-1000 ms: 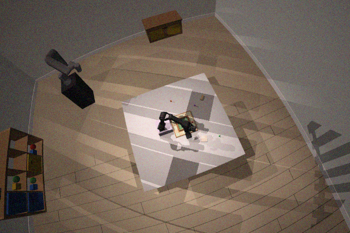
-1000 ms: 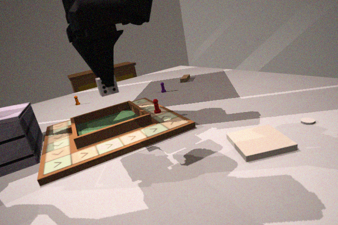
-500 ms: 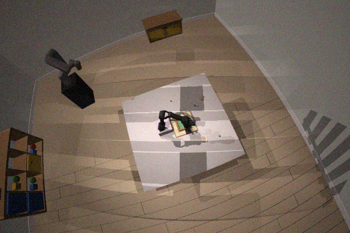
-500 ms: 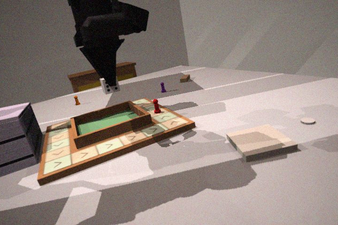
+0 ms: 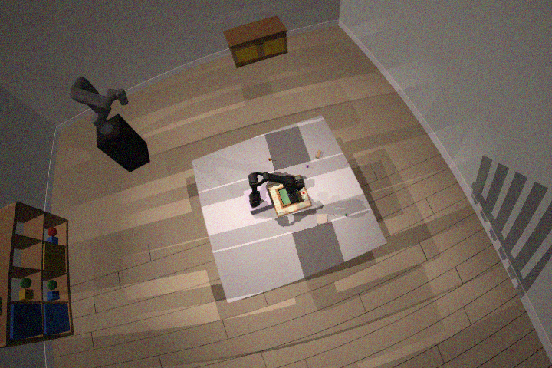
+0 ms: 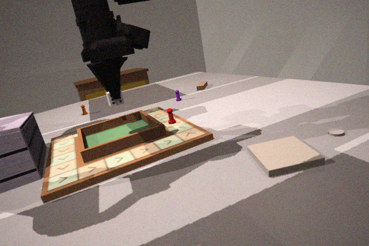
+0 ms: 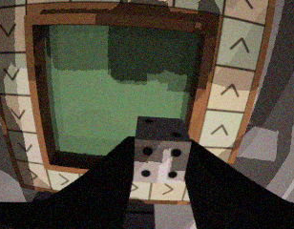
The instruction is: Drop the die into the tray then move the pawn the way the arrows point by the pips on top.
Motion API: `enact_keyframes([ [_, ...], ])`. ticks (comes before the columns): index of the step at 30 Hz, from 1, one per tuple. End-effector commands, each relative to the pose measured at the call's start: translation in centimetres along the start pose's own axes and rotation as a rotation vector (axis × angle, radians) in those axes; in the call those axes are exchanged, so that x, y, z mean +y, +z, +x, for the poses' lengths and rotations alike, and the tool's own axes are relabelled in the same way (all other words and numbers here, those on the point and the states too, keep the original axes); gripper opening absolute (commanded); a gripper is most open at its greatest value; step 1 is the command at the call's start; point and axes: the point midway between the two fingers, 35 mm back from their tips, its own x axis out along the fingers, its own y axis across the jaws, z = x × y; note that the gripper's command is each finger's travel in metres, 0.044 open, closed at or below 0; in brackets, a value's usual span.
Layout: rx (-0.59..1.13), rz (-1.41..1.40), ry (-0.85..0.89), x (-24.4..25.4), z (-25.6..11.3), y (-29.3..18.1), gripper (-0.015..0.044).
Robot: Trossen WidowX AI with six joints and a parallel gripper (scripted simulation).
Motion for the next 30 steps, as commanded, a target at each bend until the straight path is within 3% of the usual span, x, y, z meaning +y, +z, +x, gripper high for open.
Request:
enact_keyframes([
  [1,0.003,0.002,0.0,2.0,0.6,-0.5,0.0],
  [9,-0.019,0.001,0.004,3.6,1.1,-0.8,0.0],
  [30,-0.726,0.004,0.003,3.2,3.0,0.8,0.0],
])
